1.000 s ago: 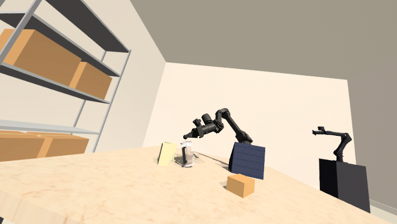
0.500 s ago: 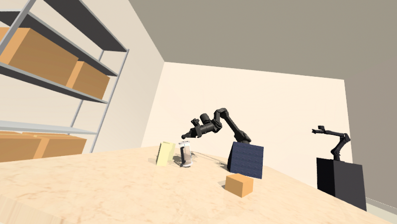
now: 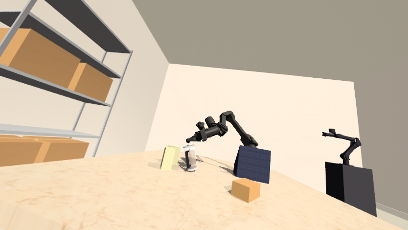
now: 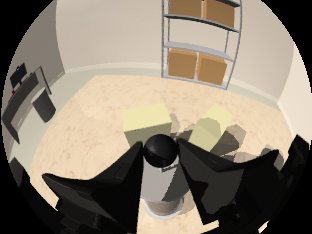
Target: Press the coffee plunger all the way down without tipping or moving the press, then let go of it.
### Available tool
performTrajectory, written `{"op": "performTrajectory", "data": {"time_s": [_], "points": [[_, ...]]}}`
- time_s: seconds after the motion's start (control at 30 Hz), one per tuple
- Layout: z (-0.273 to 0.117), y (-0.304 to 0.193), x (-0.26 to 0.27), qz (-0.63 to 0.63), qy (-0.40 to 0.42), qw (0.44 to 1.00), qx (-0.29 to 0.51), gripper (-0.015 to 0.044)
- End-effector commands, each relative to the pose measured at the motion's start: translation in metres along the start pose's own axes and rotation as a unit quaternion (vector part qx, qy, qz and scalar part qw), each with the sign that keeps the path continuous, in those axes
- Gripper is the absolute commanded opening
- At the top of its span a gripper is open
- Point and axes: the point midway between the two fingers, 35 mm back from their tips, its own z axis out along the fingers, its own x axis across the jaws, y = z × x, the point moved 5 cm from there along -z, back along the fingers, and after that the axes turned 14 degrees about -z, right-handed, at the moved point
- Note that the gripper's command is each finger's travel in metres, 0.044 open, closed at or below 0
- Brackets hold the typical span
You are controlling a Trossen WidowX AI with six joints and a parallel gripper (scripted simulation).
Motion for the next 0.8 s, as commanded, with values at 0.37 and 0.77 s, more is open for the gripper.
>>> {"op": "performTrajectory", "data": {"time_s": [0.37, 0.77], "points": [[0.004, -0.0028, 0.0005, -0.003, 0.002, 1.0, 0.006, 0.0115], [0.0021, 0.0006, -0.0002, 0.0, 0.0, 1.0, 0.001, 0.0115]]}}
